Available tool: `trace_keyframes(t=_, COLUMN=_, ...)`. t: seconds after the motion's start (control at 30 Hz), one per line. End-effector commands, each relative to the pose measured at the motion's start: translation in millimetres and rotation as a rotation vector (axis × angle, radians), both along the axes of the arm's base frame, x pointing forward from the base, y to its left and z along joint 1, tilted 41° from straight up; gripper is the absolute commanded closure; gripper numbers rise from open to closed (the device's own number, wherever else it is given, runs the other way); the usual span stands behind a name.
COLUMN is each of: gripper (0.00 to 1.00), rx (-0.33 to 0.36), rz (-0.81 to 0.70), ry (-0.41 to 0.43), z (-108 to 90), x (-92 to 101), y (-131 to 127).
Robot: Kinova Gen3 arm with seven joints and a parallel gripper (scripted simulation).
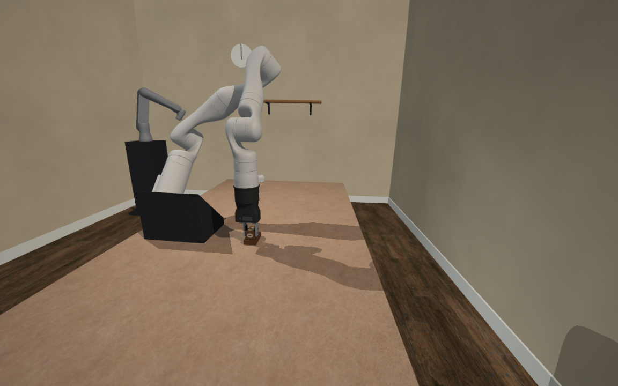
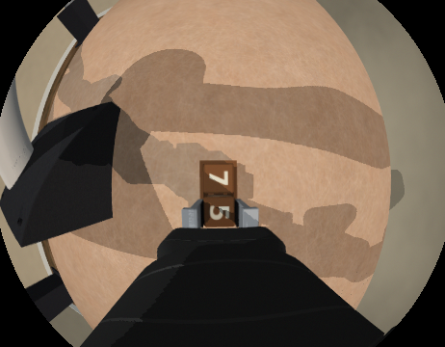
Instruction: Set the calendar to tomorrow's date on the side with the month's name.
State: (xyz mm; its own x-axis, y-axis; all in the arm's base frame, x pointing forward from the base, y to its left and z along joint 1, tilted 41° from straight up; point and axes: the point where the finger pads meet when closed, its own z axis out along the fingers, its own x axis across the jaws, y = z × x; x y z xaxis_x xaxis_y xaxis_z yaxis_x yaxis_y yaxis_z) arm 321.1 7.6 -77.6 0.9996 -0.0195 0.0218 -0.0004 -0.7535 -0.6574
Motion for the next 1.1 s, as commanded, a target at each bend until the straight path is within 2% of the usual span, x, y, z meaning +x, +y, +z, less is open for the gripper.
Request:
trace_keyframes(t=0.0, gripper=0.43, rx=0.0, rz=-0.001, ry=0.0, z=-0.7, x=0.1, y=0.2)
trace_keyframes(t=1.07, gripper=0.43, rx=0.0, rz=-0.001, ry=0.0, z=-5.2, x=0.2, y=4.1)
